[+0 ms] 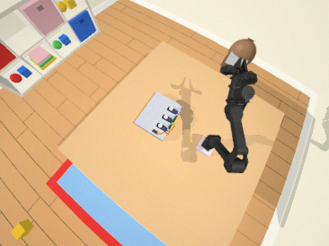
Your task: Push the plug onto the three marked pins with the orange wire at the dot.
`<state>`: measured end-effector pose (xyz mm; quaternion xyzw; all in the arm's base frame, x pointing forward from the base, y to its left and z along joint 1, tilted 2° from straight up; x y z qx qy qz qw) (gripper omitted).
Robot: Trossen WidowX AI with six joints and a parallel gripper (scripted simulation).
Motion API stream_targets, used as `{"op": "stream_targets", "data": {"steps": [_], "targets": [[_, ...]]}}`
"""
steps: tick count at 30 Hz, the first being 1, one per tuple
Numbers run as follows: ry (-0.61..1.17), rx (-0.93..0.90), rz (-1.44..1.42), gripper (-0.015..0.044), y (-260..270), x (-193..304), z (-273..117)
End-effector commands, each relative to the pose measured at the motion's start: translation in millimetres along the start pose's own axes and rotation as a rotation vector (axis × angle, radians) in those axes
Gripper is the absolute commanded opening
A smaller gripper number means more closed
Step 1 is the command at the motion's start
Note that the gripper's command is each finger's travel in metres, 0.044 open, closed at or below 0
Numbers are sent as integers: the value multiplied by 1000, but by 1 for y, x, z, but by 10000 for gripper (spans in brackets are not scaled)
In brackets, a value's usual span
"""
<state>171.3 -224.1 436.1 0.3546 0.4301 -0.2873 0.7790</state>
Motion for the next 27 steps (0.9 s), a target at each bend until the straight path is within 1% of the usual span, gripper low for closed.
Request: {"op": "stream_targets", "data": {"steps": [1, 14, 27], "targets": [[81, -109, -7, 115, 27, 22, -10], [263, -427, -19, 115, 100, 70, -55], [406, -776, -49, 115, 161, 105, -126]]}}
Point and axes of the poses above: the point midway between the two fingers, 35 mm back from their tips, its own z axis out along the fingers, its own y axis across the jaws, x = y × z, the point moved 3 cm from there along -z, back along the fingers
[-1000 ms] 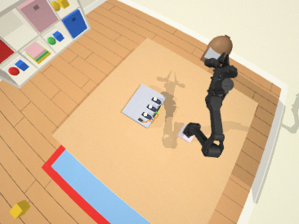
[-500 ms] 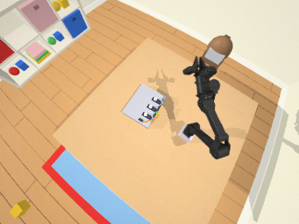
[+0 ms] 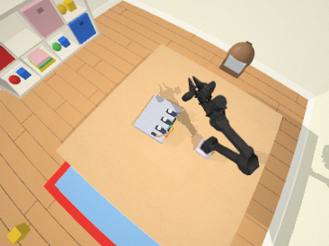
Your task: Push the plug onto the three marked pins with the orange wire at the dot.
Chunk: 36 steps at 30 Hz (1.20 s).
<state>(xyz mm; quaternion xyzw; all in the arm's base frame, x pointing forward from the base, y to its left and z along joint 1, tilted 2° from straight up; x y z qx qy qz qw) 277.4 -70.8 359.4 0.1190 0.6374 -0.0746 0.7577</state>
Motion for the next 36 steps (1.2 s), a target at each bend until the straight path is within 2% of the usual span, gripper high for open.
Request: {"op": "stream_targets", "data": {"steps": [1, 6, 10, 23, 36], "targets": [[56, -130, -27, 115, 32, 18, -6], [104, -268, -52, 115, 65, 35, -17], [172, -286, -47, 115, 73, 44, -11], [603, -378, -48, 115, 126, 110, 11], [1041, -422, -125, 115, 178, 180, 0]]}}
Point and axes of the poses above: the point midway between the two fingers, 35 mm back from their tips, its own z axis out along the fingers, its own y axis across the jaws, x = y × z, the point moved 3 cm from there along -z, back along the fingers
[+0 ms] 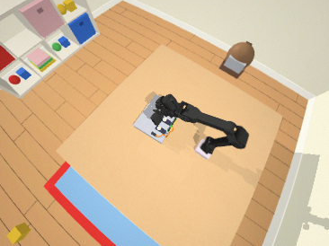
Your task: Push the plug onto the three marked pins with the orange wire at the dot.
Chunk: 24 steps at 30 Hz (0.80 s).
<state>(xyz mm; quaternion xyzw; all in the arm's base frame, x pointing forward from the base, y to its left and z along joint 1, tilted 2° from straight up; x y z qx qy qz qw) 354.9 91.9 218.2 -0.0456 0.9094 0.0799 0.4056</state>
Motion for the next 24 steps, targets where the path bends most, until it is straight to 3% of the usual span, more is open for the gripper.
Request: {"op": "stream_targets", "data": {"steps": [1, 20, 24], "targets": [[166, -4, -3, 115, 17, 18, 22], [794, 79, -104, 115, 82, 105, 71], [840, 93, -116, 115, 86, 113, 73]]}}
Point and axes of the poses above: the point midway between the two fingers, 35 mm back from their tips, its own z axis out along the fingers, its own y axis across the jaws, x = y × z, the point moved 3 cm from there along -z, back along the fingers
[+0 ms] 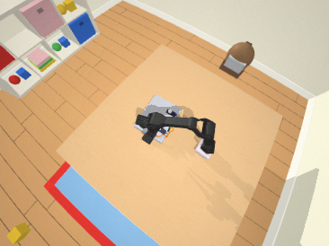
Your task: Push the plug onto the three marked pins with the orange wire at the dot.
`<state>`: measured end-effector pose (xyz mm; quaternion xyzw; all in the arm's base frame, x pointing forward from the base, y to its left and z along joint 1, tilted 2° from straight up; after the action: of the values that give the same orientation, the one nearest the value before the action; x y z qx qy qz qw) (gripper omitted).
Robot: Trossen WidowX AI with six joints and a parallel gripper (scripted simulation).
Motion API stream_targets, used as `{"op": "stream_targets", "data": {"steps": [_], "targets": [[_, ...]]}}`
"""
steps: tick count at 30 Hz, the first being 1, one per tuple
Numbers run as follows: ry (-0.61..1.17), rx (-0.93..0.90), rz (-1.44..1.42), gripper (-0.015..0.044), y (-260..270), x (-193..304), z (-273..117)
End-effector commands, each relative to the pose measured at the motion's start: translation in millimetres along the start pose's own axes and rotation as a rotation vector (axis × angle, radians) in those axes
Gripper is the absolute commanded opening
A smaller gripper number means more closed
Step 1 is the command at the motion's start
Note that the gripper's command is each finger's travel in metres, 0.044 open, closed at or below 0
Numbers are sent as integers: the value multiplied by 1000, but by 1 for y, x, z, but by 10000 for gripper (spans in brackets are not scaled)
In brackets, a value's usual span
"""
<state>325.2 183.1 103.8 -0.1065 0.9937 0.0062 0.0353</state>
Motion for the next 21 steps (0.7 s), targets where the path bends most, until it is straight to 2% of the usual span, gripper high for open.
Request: {"op": "stream_targets", "data": {"steps": [1, 5, 10, 21], "targets": [[63, 26, -1, 115, 5, 5, 8], [63, 26, -1, 115, 5, 5, 9], [63, 26, -1, 115, 5, 6, 31], [63, 26, -1, 115, 5, 7, 39]]}}
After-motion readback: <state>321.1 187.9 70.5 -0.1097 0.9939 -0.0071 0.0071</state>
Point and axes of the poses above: the point midway between the two fingers, 35 mm back from their tips, its own z axis out along the fingers, its own y axis across the jaws, x = y × z, the point moved 3 cm from there along -z, back along the fingers
